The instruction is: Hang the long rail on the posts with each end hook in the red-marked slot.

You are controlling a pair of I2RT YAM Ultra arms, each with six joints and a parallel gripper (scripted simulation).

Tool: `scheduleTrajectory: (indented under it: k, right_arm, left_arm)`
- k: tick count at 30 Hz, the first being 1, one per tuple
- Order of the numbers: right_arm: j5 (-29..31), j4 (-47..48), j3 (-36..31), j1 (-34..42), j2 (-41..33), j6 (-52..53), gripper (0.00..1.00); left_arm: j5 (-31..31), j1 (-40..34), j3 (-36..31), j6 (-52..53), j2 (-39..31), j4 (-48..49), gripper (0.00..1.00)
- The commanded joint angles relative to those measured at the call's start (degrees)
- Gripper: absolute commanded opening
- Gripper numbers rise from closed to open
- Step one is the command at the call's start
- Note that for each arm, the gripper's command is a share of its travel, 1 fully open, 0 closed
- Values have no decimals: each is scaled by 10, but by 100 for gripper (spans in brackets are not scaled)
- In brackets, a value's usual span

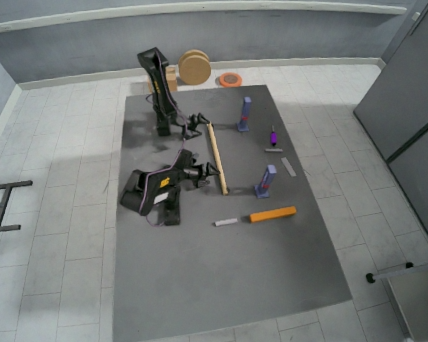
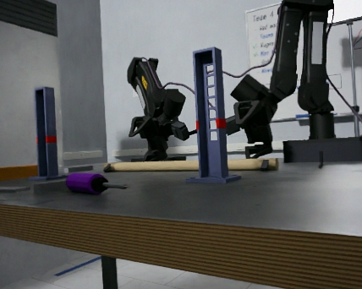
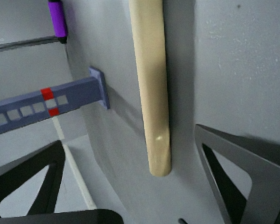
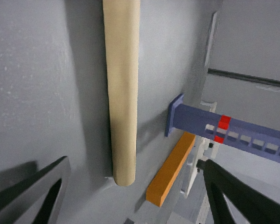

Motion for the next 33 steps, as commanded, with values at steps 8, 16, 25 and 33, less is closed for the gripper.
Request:
scheduleTrajectory:
  k: [8,16,25,33]
  right_arm:
    - [-17,-42,23,4,-5,5,66]
    - [-113,-170,101,-43,53,-39,48]
    - [-260,-344,301,-165,204,-96,48]
    - [-361,-464,428,-241,303,-138,48]
  left_arm:
    - [-8,-4,13,-8,-12,-15,100]
    - [-4,-1,7,-4,-7,-16,100]
    - [57,22,55,-9,-2,-93,48]
    - [178,87,168,12,11,-235,48]
